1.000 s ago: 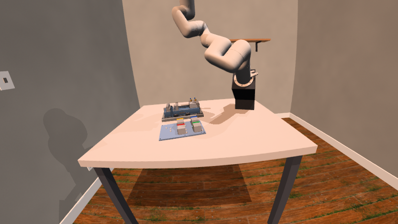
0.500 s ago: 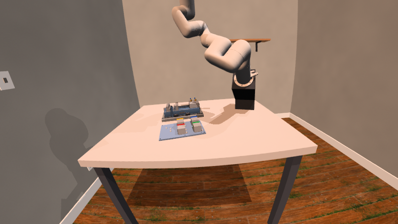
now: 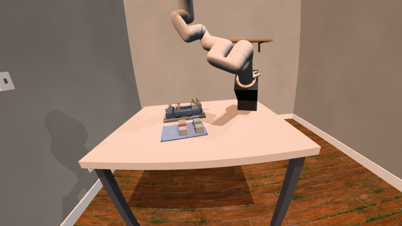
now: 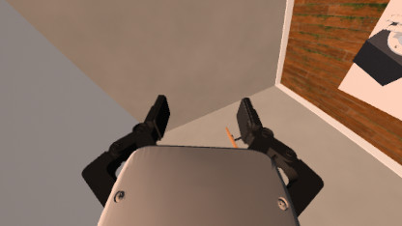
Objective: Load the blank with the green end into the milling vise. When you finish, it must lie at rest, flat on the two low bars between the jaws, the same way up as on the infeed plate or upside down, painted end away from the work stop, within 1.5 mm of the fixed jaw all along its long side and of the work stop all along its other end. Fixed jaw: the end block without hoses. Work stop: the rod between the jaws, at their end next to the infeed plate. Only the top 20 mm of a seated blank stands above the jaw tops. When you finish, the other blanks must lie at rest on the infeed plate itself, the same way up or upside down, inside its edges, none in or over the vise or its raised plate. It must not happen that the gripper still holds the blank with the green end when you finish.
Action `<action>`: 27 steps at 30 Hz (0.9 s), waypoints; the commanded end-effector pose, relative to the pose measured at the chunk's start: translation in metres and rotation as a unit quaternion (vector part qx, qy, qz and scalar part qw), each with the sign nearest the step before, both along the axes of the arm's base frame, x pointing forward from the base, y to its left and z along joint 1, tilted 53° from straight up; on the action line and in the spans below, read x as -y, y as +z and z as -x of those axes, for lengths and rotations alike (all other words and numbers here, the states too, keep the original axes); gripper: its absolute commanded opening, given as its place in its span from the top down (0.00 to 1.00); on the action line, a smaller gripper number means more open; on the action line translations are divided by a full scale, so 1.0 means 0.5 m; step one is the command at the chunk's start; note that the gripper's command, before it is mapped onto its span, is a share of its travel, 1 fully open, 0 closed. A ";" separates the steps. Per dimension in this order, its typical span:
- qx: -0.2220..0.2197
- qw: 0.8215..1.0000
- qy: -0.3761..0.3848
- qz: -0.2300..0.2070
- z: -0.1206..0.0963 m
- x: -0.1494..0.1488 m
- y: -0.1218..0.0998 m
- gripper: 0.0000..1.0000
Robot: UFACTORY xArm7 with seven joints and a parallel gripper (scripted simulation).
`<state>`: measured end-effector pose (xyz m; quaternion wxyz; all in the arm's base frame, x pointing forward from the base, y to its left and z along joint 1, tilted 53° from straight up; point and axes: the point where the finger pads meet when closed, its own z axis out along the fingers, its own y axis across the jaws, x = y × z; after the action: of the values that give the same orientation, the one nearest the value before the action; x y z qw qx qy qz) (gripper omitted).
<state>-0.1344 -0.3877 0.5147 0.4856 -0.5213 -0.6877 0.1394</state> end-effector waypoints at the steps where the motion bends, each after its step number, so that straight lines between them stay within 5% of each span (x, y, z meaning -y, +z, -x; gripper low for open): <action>1: 0.000 0.999 0.046 0.000 -0.033 0.011 -0.001 0.00; 8: 0.000 0.999 0.046 0.000 -0.033 0.011 -0.001 0.00; 18: 0.000 0.999 0.046 0.000 -0.146 0.044 -0.001 0.00; 27: 0.000 0.998 0.066 0.000 -0.159 0.044 -0.001 0.00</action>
<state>-0.0616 -0.4094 0.5139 0.4783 -0.4878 -0.7120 0.1621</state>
